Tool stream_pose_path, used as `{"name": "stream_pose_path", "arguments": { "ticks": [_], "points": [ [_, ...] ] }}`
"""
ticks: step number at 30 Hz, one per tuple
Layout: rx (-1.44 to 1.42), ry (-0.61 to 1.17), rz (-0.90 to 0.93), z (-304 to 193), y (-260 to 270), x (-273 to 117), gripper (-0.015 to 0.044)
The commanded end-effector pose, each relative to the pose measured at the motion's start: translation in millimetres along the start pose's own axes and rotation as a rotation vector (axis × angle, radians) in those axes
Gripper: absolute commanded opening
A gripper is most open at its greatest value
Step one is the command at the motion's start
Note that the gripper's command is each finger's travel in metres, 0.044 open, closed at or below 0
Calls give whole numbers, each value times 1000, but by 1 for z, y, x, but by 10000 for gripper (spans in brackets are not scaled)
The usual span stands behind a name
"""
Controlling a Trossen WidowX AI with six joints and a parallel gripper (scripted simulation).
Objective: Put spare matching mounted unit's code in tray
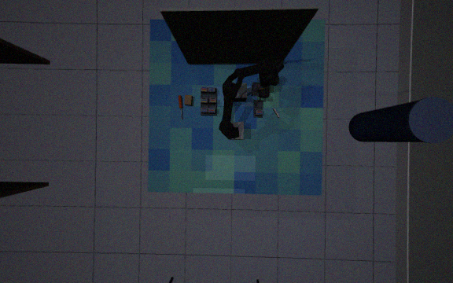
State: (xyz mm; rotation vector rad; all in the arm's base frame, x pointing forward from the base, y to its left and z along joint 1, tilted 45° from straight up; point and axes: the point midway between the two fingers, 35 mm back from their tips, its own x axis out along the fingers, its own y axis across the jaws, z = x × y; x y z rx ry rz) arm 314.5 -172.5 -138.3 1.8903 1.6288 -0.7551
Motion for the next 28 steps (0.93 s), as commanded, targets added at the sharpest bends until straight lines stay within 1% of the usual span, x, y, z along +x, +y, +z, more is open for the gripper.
{"name": "stream_pose_path", "arguments": {
  "ticks": [1, 3, 5, 28],
  "points": [
    [-4, -15, 15, 4, 3, -51, 440],
    [-3, -13, 14, 2, 0, -84, 440],
    [-2, -12, 14, 1, -2, -96, 440],
    [3, -20, 35, 2, -1, -101, 440]
  ]
}}
